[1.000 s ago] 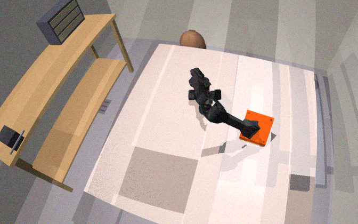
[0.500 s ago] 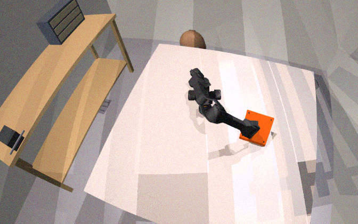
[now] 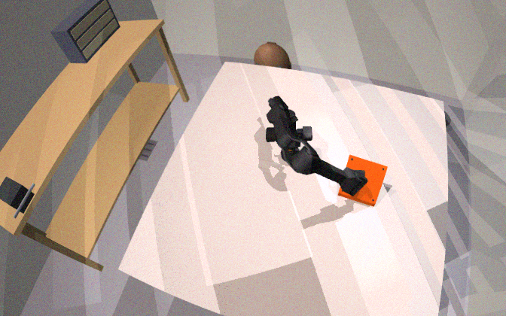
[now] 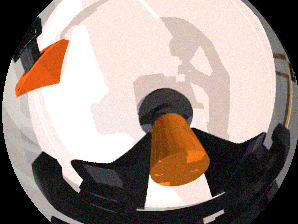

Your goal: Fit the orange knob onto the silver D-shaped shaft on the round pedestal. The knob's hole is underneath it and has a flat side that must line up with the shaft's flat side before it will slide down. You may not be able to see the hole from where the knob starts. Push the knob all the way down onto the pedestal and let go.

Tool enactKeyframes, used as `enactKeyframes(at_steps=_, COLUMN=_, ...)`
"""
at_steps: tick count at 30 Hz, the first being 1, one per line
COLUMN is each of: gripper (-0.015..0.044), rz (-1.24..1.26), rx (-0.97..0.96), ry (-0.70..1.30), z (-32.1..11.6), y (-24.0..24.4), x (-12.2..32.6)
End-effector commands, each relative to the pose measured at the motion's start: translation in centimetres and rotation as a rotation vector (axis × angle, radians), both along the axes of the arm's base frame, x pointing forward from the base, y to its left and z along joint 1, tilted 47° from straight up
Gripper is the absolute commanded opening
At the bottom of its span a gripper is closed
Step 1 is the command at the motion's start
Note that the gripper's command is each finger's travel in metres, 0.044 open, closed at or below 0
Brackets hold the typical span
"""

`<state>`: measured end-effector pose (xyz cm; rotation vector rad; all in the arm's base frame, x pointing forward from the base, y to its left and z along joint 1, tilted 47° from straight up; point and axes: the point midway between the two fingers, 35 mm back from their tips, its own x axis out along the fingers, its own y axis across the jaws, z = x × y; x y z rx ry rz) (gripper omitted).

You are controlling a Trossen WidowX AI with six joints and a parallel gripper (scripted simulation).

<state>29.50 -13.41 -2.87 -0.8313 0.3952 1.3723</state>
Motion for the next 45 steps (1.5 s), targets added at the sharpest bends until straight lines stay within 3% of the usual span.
enactKeyframes(at_steps=1, gripper=0.0000, rz=0.006, rx=-0.002, ry=-0.009, z=-0.05, y=0.04, x=0.06)
enactKeyframes(at_steps=45, gripper=0.0000, rz=-0.022, rx=0.006, ry=0.020, z=-0.18, y=0.08, x=0.29)
